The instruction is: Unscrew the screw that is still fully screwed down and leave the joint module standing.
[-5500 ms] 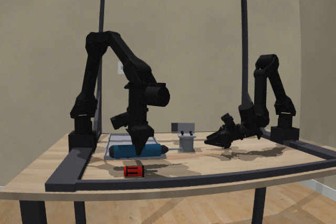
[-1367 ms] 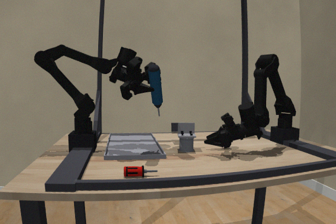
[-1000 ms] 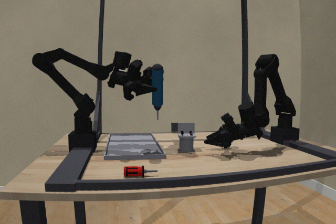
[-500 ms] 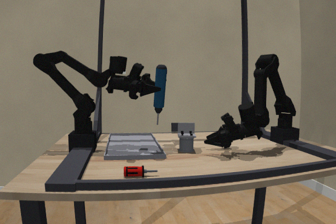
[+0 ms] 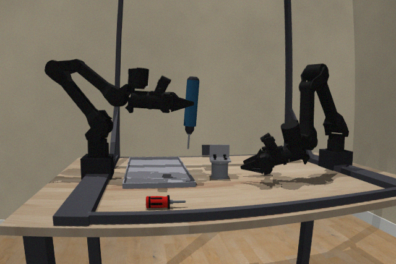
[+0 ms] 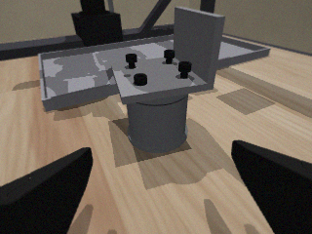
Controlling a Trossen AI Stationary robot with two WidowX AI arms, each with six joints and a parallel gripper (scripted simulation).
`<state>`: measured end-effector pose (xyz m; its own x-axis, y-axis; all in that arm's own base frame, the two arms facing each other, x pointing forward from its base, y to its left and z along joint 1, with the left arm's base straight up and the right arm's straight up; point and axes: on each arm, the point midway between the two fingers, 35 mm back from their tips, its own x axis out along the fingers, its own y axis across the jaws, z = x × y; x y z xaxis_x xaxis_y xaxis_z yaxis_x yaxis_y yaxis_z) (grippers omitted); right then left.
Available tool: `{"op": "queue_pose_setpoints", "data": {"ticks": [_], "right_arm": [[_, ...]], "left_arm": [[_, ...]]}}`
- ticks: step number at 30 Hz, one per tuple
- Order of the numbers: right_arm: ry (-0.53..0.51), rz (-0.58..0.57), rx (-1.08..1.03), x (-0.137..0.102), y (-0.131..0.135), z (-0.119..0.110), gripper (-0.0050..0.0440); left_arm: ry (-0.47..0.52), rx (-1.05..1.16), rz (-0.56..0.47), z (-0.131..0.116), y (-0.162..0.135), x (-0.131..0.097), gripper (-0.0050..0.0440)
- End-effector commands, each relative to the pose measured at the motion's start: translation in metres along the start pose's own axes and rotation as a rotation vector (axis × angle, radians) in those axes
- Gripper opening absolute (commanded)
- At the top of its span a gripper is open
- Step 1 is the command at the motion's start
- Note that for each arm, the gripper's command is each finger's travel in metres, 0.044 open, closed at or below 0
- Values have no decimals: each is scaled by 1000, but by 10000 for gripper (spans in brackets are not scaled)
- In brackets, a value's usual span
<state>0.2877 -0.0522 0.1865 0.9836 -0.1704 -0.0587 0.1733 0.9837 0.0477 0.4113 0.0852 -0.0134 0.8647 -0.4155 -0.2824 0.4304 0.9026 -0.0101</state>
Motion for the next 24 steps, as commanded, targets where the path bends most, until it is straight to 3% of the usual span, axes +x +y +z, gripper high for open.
{"op": "queue_pose_setpoints", "data": {"ticks": [1,9,11,12,17,19,24], "right_arm": [[-50,43,-46,1,0,13,163],[-67,51,-57,0,1,18,163],[-82,50,-58,0,2,29,163],[-82,50,-56,-1,2,31,163],[-84,51,-56,-1,2,32,163],[-84,51,-56,-1,2,32,163],[-84,51,-56,-1,2,32,163]], "left_arm": [[-24,31,5,14,4,-1,400],[-24,31,5,14,4,-1,400],[-24,31,5,14,4,-1,400],[-24,31,5,14,4,-1,376],[-56,92,103,50,28,7,256],[-63,158,167,70,37,12,250],[-58,246,234,88,42,18,250]]}}
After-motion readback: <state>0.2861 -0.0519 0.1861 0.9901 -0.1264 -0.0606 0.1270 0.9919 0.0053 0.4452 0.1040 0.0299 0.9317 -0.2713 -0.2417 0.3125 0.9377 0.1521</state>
